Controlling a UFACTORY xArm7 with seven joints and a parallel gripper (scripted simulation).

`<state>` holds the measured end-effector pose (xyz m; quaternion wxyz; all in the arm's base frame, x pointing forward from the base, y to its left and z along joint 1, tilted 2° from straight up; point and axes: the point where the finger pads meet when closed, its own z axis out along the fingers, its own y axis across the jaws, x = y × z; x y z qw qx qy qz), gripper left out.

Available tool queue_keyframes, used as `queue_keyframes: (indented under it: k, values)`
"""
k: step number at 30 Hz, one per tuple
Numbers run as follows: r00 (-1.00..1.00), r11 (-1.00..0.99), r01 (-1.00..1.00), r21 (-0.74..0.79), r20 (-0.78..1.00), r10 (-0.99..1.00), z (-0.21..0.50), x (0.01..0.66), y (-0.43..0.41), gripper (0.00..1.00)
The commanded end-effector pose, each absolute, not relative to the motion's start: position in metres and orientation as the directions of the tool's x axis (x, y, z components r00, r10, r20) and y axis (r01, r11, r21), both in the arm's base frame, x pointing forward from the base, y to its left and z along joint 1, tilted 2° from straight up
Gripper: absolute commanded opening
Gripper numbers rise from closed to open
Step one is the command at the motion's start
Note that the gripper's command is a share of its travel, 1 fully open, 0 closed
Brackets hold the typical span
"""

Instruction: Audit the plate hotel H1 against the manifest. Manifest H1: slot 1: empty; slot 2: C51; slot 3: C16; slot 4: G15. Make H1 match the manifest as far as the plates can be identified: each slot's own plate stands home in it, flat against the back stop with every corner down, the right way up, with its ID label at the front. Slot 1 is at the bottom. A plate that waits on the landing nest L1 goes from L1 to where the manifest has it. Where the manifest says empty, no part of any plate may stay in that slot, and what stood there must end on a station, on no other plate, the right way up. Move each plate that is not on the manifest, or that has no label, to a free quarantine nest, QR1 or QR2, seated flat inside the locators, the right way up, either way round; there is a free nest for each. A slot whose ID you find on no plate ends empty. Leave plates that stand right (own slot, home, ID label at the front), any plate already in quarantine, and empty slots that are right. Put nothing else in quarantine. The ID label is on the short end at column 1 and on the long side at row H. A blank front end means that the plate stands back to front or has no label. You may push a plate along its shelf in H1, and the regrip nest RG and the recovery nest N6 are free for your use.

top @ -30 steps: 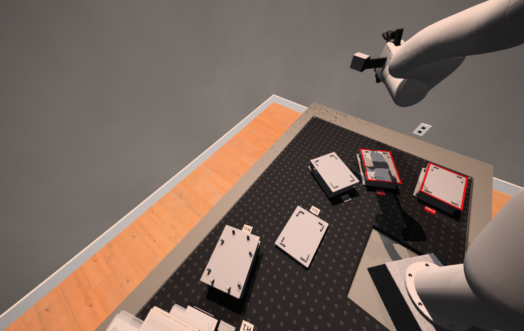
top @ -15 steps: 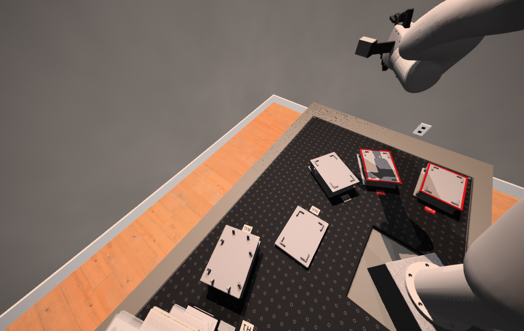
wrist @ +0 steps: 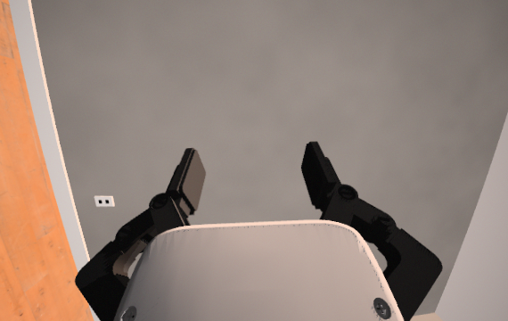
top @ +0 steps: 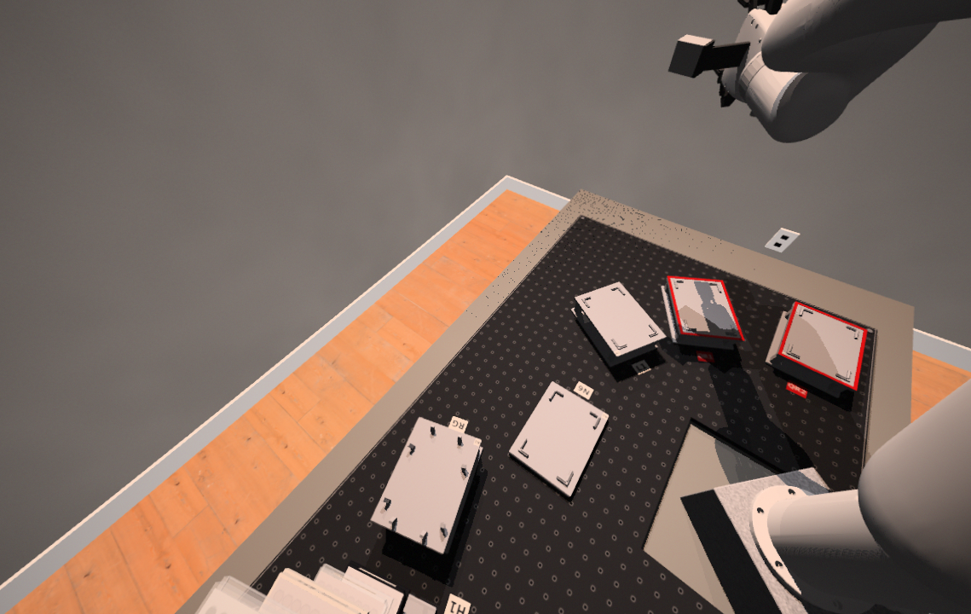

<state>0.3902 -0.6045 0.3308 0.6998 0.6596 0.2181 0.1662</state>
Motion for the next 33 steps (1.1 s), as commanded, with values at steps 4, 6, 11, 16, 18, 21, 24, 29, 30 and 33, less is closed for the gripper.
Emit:
queue_keyframes:
  k: [4, 6, 11, 16, 18, 21, 24, 29, 30, 33]
  values:
    - [0.850, 0.078, 0.053, 0.996, -0.086, 0.520, 0.350, 0.390, -0.605, 1.00]
    - [0.850, 0.078, 0.053, 0.996, -0.086, 0.520, 0.357, 0.390, -0.605, 1.00]
    - [0.850, 0.078, 0.053, 0.996, -0.086, 0.520, 0.373, 0.390, -0.606, 1.00]
    - [0.850, 0.078, 0.053, 0.996, -0.086, 0.520, 0.390, 0.389, -0.606, 1.00]
    - [0.850, 0.078, 0.053, 0.996, -0.086, 0.520, 0.397, 0.389, -0.606, 1.00]
    - [0.850, 0.078, 0.053, 0.996, -0.086, 0.520, 0.400, 0.389, -0.606, 1.00]
    - [0.850, 0.078, 0.053, 0.996, -0.086, 0.520, 0.410, 0.389, -0.606, 1.00]
    - [0.850, 0.078, 0.053, 0.996, -0.086, 0.520, 0.417, 0.389, -0.606, 1.00]
    - [0.850, 0.078, 0.053, 0.996, -0.086, 0.520, 0.417, 0.389, -0.606, 1.00]
    - [0.850, 0.078, 0.053, 0.996, -0.086, 0.520, 0.417, 0.389, -0.606, 1.00]
